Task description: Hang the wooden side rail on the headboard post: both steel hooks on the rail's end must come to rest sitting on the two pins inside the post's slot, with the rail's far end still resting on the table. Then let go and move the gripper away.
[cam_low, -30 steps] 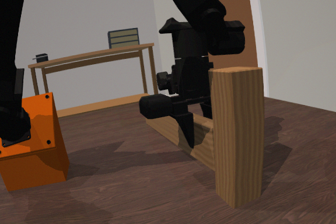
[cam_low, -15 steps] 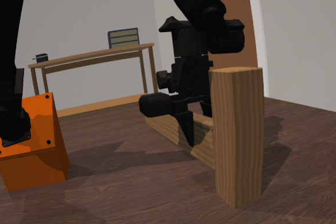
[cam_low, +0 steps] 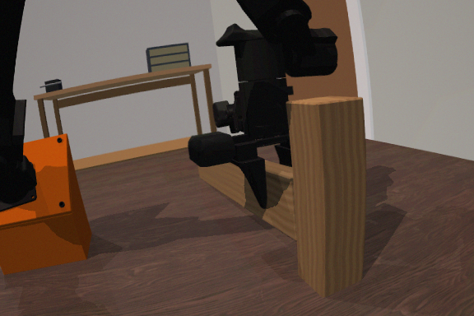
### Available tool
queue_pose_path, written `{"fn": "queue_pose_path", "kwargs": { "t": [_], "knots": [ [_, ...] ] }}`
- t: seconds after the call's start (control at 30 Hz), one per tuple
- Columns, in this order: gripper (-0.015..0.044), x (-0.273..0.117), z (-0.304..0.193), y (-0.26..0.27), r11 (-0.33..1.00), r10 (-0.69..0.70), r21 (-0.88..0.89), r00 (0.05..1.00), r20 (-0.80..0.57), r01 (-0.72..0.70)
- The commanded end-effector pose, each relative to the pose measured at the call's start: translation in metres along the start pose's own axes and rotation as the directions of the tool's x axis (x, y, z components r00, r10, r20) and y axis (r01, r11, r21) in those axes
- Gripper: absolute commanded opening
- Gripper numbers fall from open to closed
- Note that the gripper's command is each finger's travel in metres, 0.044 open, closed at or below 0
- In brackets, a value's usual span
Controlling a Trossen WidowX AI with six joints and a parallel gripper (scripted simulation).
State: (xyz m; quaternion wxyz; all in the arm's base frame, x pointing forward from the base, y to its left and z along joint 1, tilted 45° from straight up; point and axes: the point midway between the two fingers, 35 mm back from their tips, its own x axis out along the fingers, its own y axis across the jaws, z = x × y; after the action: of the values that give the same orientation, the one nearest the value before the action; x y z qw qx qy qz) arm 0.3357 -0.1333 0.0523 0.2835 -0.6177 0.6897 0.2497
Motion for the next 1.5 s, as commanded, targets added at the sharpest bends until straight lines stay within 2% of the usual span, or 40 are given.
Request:
{"fn": "queue_pose_path", "kwargs": {
  "t": [0.0, 1.47],
  "knots": [
    [0.0000, -0.0049, 0.0020, -0.0020, 1.000, -0.010, -0.004, 1.000, 0.006, 0.010],
    [0.0000, -0.0050, -0.0020, -0.0022, 1.000, -0.010, -0.004, 1.000, 0.006, 0.010]
  ]
}}
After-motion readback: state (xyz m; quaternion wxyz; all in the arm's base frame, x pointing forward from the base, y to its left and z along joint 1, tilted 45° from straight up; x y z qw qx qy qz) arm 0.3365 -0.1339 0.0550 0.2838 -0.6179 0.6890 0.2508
